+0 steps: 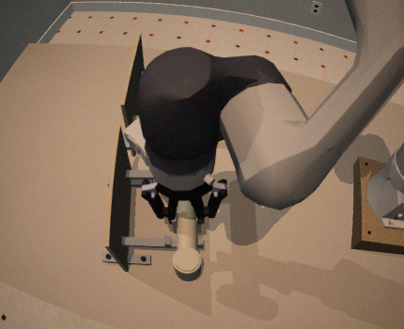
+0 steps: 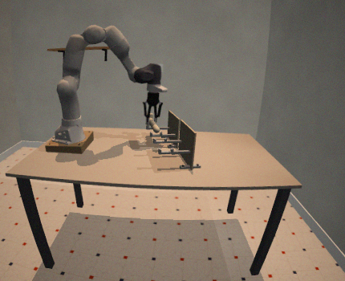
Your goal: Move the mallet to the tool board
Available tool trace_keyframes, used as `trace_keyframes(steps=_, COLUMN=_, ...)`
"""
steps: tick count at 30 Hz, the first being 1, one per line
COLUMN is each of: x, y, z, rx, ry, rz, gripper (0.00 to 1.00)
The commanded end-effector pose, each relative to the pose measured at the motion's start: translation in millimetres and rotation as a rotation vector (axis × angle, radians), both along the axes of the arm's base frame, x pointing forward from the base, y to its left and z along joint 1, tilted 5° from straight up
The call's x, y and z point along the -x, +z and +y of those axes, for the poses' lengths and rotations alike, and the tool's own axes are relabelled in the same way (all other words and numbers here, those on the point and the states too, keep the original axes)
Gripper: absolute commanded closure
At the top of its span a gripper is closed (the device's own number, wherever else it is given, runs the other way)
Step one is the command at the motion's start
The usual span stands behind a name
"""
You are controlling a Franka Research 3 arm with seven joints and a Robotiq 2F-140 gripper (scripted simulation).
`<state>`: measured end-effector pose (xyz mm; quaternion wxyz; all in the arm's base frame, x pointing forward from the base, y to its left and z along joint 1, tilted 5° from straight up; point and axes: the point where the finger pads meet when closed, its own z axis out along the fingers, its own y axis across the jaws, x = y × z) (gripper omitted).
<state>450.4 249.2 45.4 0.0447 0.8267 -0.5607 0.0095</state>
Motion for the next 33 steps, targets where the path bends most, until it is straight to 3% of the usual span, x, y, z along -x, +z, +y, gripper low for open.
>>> trace_keyframes(steps=1, x=-5.6, y=-0.6, z=2.3, rx=-0.007, ry=-0.004, rz=-0.017, gripper=1.0)
trace_keyframes(steps=33, x=-5.4, y=-10.3, z=1.5, rx=-0.007, ry=-0.004, rz=-0.018, gripper=1.0)
